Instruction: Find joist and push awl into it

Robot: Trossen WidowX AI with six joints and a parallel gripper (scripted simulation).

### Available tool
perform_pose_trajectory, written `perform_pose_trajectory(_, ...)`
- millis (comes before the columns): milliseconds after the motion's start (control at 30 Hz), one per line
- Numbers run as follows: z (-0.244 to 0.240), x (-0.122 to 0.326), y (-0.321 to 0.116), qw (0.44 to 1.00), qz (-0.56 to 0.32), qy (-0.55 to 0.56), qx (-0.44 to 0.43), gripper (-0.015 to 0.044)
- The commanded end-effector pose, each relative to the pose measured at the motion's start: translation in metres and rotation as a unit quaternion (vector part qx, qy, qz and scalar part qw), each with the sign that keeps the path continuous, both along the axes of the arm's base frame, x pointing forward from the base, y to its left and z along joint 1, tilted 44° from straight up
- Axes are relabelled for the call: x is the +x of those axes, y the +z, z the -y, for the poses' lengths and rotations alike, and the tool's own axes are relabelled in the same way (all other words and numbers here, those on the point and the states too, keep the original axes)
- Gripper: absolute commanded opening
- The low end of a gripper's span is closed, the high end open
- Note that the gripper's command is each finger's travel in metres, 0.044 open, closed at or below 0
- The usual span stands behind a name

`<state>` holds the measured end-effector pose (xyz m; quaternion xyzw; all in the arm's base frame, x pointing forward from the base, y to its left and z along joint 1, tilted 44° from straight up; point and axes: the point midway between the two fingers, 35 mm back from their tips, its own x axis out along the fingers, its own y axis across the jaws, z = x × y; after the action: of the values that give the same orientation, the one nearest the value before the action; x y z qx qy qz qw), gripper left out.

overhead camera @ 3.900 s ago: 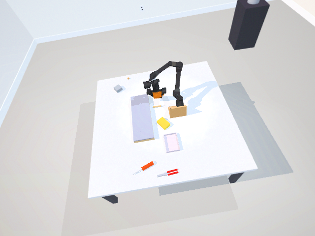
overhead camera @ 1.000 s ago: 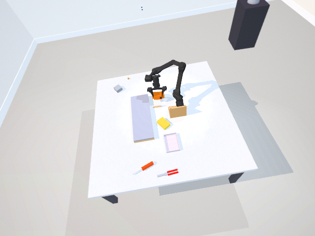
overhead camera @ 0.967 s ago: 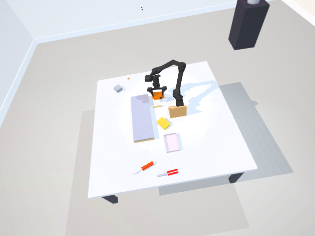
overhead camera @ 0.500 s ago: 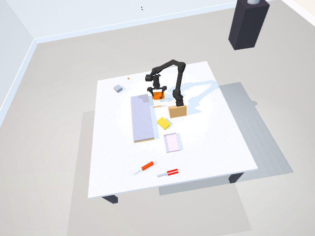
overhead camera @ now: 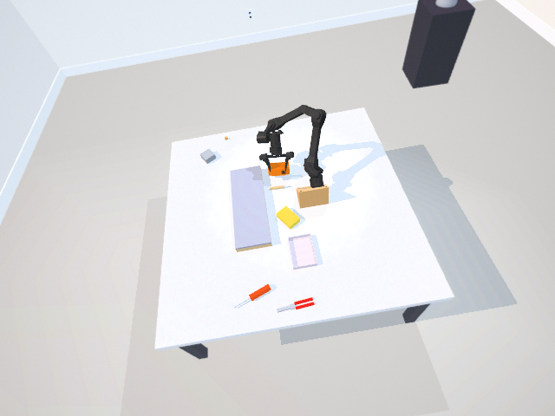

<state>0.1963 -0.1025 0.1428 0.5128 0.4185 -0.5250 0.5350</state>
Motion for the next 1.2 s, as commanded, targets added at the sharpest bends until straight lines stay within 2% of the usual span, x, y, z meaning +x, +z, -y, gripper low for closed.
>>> perform_pose_trajectory(0, 0.0003, 0.0027, 0.0027, 1.000, 0.005, 0.004, 0.013, 0.0000)
perform_pose_trajectory(1167, 0.0059, 0.0022, 0.0033, 0.993, 0.014, 0.019, 0.118, 0.0000)
